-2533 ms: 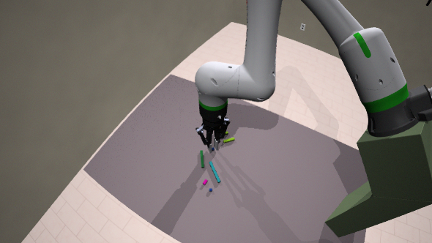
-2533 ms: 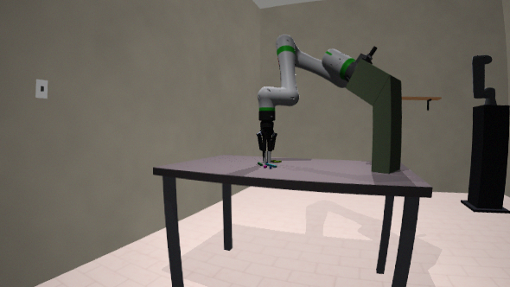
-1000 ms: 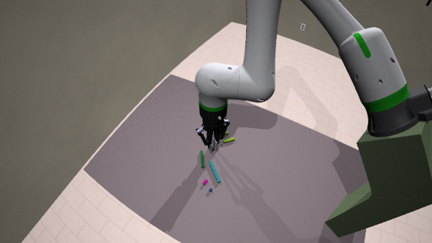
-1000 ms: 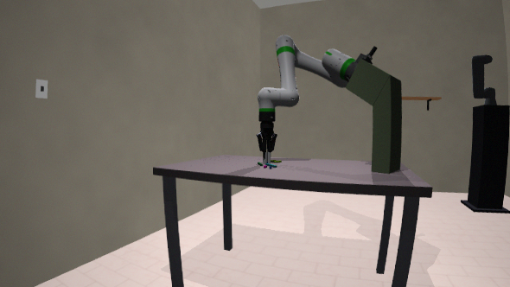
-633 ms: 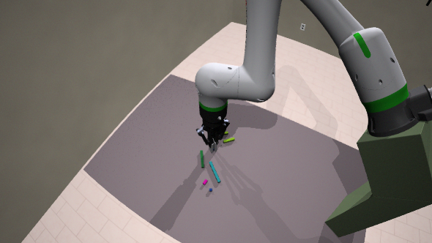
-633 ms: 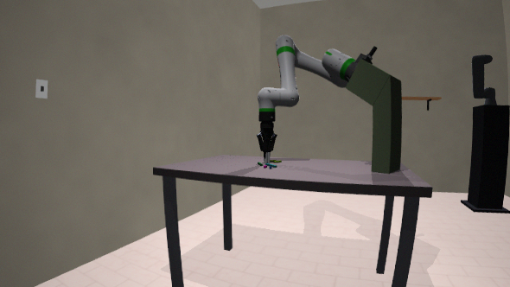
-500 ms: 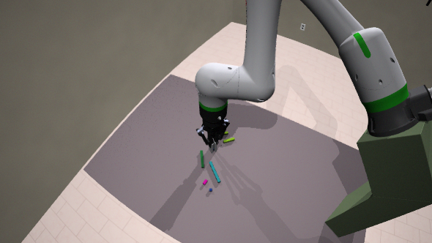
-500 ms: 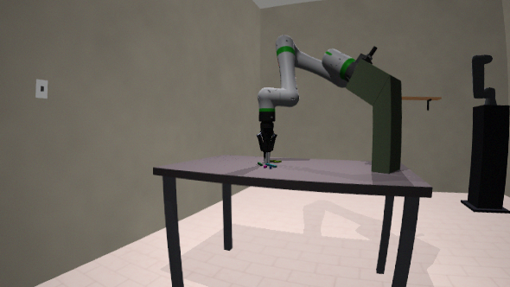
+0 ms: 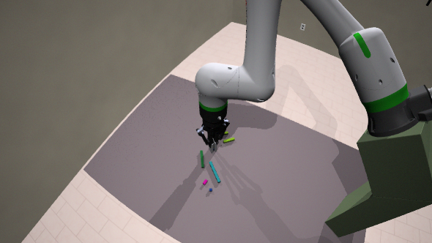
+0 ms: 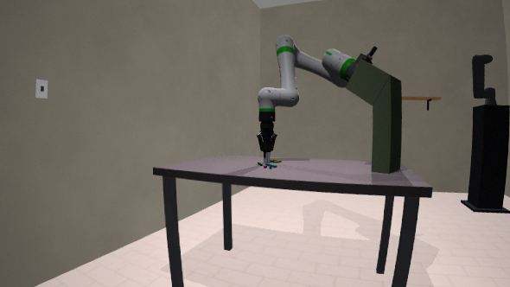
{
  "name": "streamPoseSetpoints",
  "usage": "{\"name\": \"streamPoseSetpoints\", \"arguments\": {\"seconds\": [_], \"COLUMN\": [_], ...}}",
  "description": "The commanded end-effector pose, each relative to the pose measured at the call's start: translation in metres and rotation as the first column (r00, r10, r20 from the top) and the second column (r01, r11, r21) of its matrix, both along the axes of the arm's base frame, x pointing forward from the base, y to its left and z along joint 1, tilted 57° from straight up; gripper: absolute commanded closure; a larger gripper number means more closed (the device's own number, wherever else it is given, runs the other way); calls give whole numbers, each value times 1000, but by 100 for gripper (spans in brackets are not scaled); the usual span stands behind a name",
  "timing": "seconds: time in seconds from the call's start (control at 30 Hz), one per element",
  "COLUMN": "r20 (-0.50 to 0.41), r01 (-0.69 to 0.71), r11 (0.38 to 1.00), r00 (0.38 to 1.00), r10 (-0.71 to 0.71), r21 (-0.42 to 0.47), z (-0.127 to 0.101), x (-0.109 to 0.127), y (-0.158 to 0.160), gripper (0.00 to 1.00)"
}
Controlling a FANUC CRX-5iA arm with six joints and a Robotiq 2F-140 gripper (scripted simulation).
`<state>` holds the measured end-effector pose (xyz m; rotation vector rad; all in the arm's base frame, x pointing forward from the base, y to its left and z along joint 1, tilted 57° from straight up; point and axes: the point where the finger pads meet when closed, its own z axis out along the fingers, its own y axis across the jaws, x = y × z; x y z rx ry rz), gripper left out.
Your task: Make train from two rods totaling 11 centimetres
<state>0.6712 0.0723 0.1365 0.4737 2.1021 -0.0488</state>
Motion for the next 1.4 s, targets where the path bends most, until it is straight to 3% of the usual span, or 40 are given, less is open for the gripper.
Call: {"name": "streamPoseSetpoints", "arguments": {"seconds": [0.0,0.3,0.8,1.37], "r20": [0,0,0,4], "r01": [0,0,0,17], "r11": [1000,1000,1000,1000], "r00": [1000,1000,1000,1000], "r10": [0,0,0,-17], "r21": [0,0,0,11], "z": [0,4,53,57], "x": [0,-6,-78,-80], "y": [0,2,21,16], "gripper": [97,97,97,97]}}
